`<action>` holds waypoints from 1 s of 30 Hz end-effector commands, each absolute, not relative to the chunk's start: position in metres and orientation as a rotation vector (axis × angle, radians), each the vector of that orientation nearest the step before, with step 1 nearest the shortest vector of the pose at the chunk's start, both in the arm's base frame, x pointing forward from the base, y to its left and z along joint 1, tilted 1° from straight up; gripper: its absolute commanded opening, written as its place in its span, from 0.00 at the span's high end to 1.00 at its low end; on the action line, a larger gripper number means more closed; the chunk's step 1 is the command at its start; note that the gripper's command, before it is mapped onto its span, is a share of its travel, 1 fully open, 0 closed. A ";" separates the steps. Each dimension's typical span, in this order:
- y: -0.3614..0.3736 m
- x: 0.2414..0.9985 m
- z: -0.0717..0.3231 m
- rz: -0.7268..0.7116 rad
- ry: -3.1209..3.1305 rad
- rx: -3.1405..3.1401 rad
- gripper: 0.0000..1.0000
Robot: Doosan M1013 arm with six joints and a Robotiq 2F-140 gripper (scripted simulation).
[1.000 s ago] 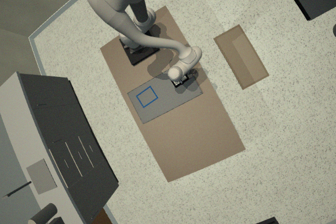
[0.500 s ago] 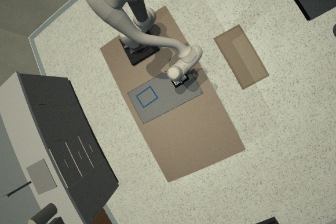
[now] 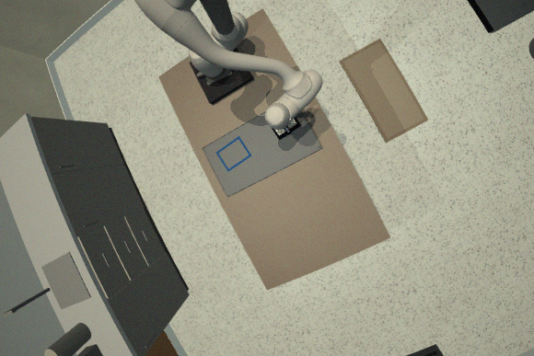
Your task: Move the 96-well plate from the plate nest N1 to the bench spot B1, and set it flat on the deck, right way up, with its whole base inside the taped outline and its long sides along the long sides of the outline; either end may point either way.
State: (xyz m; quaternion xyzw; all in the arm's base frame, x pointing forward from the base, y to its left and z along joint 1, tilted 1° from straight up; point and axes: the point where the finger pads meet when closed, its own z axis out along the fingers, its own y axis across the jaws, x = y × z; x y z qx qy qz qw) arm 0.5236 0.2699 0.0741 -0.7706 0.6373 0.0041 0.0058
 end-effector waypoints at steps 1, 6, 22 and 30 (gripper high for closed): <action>0.270 0.524 0.079 0.013 1.995 -2.412 1.00; 0.270 0.524 0.079 0.013 1.995 -2.412 1.00; 0.260 0.525 0.078 0.013 1.980 -2.424 1.00; 0.240 0.527 0.077 0.013 1.980 -2.424 1.00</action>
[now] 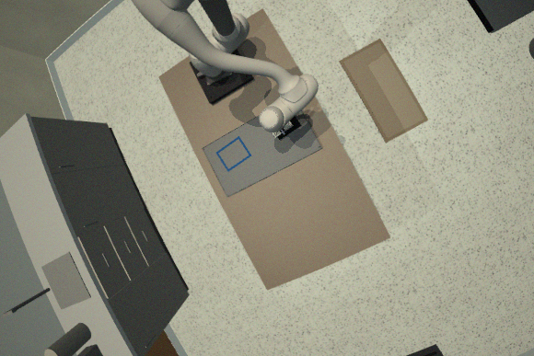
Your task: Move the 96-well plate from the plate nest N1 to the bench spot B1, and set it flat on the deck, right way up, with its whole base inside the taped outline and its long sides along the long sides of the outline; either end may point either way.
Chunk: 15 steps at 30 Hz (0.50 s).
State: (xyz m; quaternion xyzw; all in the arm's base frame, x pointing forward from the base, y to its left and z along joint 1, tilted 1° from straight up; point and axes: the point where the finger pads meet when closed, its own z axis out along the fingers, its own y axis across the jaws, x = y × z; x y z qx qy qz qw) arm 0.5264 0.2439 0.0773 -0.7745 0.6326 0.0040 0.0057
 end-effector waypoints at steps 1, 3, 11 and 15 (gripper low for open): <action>0.237 0.527 0.077 0.013 1.980 -2.424 1.00; 0.230 0.528 0.077 0.013 1.980 -2.424 1.00; 0.204 0.531 0.076 0.013 1.980 -2.424 1.00; 0.194 0.532 0.075 0.013 1.980 -2.424 1.00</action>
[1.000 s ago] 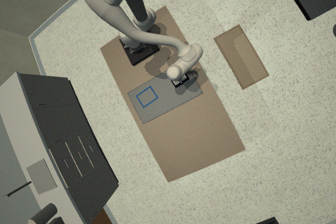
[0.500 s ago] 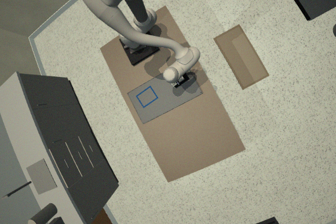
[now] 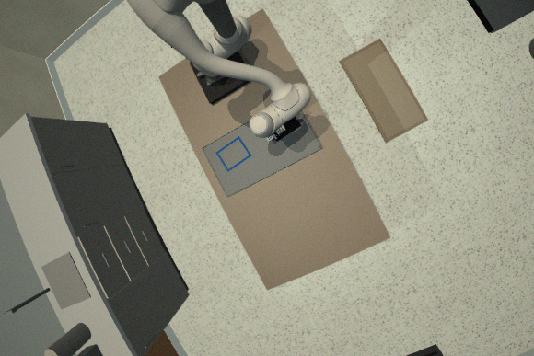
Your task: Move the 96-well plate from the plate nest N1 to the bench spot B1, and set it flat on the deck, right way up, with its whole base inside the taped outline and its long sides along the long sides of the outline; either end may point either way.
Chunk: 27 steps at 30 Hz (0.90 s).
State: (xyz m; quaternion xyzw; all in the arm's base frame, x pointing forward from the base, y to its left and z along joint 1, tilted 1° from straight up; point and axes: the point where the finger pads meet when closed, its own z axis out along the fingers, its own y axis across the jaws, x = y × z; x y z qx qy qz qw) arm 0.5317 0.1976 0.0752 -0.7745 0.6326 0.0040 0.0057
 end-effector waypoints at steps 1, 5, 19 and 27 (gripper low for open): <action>0.194 0.532 0.075 0.013 1.980 -2.424 1.00; 0.180 0.534 0.075 0.013 1.980 -2.424 1.00; 0.141 0.538 0.073 0.013 1.980 -2.424 1.00; 0.114 0.541 0.072 0.013 1.980 -2.424 1.00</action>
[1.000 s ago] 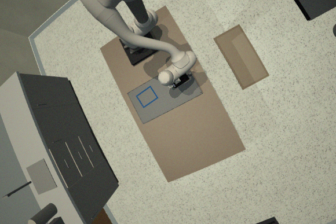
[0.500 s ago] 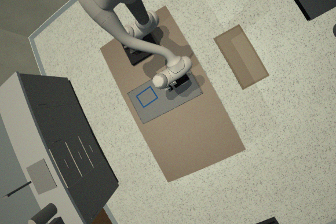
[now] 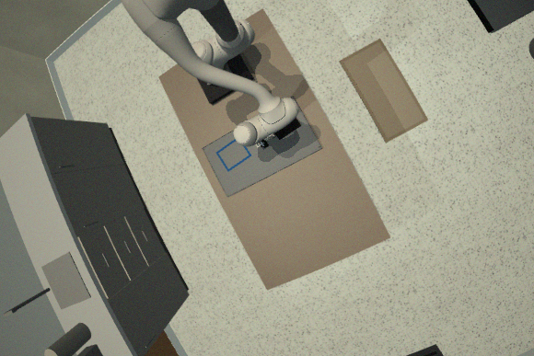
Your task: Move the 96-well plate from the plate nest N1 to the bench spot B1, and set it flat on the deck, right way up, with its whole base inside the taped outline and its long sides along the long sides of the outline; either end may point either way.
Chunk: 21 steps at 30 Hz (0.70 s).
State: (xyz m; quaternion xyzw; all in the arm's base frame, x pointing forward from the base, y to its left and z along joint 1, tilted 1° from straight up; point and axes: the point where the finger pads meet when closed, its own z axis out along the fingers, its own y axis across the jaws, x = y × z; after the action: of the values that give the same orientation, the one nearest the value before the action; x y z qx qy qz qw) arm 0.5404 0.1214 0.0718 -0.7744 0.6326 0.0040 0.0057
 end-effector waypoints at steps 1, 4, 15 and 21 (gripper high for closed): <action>0.111 0.542 0.071 0.013 1.980 -2.424 1.00; 0.101 0.543 0.071 0.013 1.980 -2.424 1.00; 0.071 0.546 0.070 0.013 1.980 -2.424 1.00; 0.051 0.548 0.069 0.013 1.980 -2.424 1.00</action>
State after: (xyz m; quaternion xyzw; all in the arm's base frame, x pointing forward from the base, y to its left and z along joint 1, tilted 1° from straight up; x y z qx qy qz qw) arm 0.5476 0.0586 0.0689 -0.7744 0.6326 0.0040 0.0057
